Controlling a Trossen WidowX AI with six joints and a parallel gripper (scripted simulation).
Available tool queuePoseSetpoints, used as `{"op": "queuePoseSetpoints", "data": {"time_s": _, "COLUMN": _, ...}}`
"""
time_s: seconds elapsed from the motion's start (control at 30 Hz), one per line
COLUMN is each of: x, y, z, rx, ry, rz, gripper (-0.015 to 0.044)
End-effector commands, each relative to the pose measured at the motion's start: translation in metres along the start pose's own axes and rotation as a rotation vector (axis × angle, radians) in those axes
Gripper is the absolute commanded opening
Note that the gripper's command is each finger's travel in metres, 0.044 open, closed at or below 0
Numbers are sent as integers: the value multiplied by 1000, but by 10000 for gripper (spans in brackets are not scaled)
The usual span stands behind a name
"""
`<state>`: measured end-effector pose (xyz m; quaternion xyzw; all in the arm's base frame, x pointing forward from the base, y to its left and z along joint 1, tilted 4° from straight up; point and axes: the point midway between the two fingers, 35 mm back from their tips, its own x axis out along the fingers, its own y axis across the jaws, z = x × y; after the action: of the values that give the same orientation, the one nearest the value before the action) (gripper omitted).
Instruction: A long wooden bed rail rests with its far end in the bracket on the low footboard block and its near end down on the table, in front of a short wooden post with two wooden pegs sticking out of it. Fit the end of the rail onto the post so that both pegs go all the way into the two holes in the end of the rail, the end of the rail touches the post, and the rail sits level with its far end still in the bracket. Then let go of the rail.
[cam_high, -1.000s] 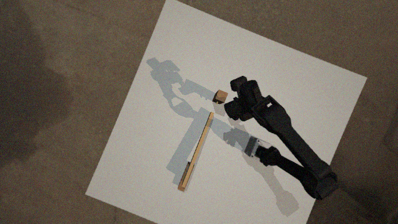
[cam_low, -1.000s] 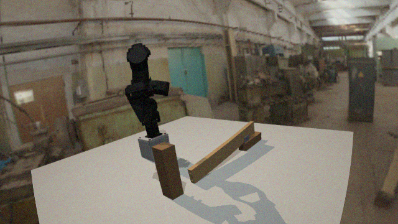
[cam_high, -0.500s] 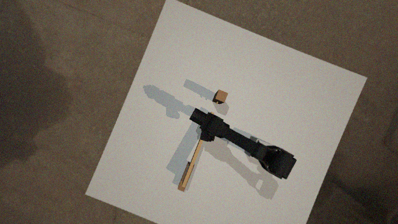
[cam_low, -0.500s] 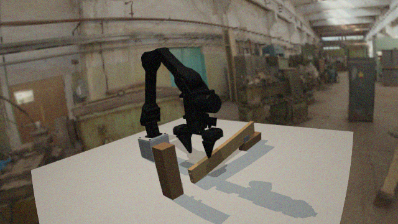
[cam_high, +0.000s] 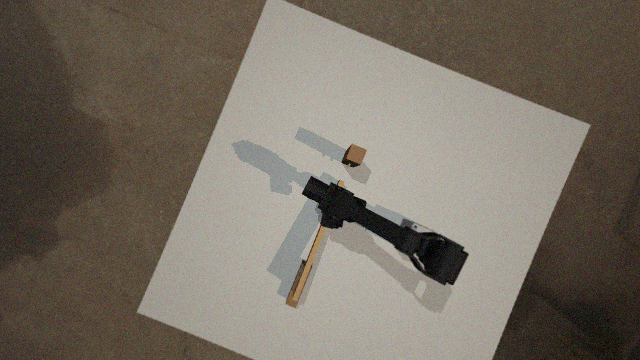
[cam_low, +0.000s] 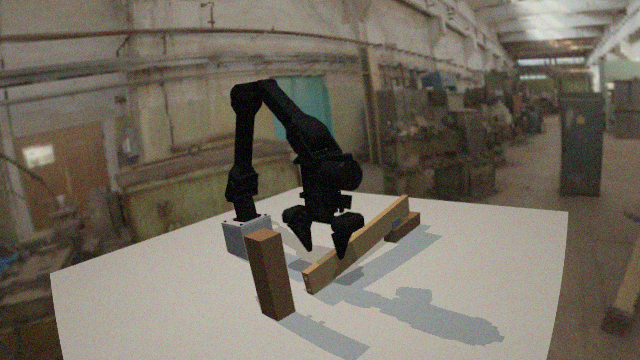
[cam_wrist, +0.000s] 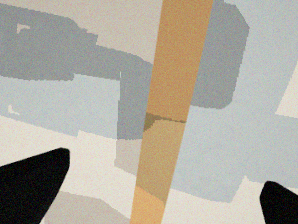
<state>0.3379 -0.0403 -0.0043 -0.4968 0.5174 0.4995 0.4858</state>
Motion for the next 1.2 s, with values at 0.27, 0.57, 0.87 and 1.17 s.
{"op": "queuePoseSetpoints", "data": {"time_s": 0.27, "x": 22, "y": 2, "z": 2, "rx": 1, "ry": -6, "rz": 7, "gripper": 440}}
{"op": "queuePoseSetpoints", "data": {"time_s": 0.57, "x": 36, "y": 3, "z": 2, "rx": 3, "ry": -6, "rz": 7, "gripper": 440}}
{"op": "queuePoseSetpoints", "data": {"time_s": 0.87, "x": 51, "y": 4, "z": 3, "rx": -2, "ry": -6, "rz": 6, "gripper": 440}}
{"op": "queuePoseSetpoints", "data": {"time_s": 1.17, "x": 60, "y": 5, "z": 3, "rx": -5, "ry": -6, "rz": 6, "gripper": 387}}
